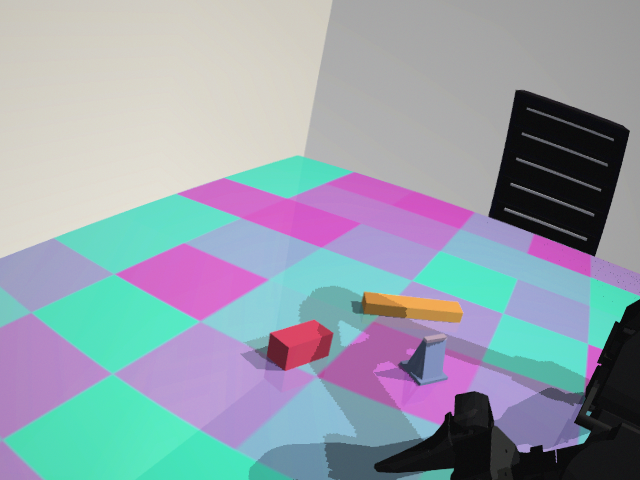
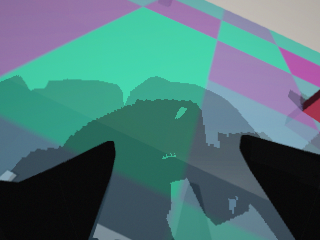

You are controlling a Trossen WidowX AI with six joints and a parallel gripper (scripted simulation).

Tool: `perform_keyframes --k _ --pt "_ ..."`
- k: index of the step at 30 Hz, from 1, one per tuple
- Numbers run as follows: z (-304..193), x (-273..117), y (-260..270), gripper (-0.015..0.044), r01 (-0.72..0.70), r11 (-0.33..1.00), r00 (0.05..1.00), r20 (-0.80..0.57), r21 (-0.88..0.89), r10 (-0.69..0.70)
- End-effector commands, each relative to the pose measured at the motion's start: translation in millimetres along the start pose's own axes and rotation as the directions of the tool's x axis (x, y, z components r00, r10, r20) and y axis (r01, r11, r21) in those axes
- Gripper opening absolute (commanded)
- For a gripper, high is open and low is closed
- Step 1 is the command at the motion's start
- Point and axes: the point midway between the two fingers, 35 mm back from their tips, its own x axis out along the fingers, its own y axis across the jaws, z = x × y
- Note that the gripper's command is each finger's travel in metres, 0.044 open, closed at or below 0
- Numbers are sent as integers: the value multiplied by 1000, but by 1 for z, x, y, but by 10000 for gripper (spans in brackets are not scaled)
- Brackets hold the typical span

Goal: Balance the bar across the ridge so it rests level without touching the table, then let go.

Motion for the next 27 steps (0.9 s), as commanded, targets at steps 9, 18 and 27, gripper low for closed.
perform_keyframes --k 9,18,27 --pt "7 25 -22 315 33 998 996 -85 -56 -38" --pt "13 53 -54 315 54 992 979 -191 -115 -76" --pt "16 75 -90 315 56 985 949 -297 -160 -103"
